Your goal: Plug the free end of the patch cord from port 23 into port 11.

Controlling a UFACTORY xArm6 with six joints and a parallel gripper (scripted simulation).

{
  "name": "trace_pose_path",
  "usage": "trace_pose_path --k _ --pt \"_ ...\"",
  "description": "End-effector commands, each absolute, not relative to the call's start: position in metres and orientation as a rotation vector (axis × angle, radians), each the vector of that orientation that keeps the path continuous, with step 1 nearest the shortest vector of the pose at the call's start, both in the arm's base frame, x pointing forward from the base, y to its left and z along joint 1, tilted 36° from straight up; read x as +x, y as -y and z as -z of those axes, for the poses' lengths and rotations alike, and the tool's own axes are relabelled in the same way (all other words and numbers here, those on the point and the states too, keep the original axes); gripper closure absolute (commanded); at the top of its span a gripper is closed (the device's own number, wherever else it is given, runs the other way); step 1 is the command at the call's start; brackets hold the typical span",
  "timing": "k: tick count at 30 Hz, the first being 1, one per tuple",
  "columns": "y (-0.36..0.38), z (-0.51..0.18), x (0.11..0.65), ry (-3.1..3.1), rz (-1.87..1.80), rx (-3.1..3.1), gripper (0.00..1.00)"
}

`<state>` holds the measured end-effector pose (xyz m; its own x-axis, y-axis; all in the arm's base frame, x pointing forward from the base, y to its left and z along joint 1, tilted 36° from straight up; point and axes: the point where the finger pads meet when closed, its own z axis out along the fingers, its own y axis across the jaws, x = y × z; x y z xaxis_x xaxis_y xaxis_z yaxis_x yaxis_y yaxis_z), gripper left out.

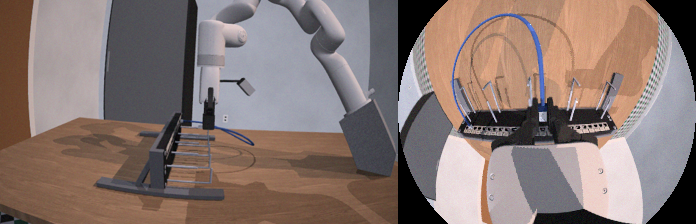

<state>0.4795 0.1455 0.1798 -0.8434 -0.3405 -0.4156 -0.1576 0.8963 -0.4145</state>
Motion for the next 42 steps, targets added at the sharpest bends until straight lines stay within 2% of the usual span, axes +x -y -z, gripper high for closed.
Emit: trace_pose_path --k 1,23,42 --pt "-0.146 -0.183 0.482 -2.567 0.500 -0.343 1.00" --pt "-0.146 -0.182 0.484 -2.567 0.500 -0.341 1.00" --pt "-0.148 -0.176 0.507 -2.567 0.499 -0.341 1.00"
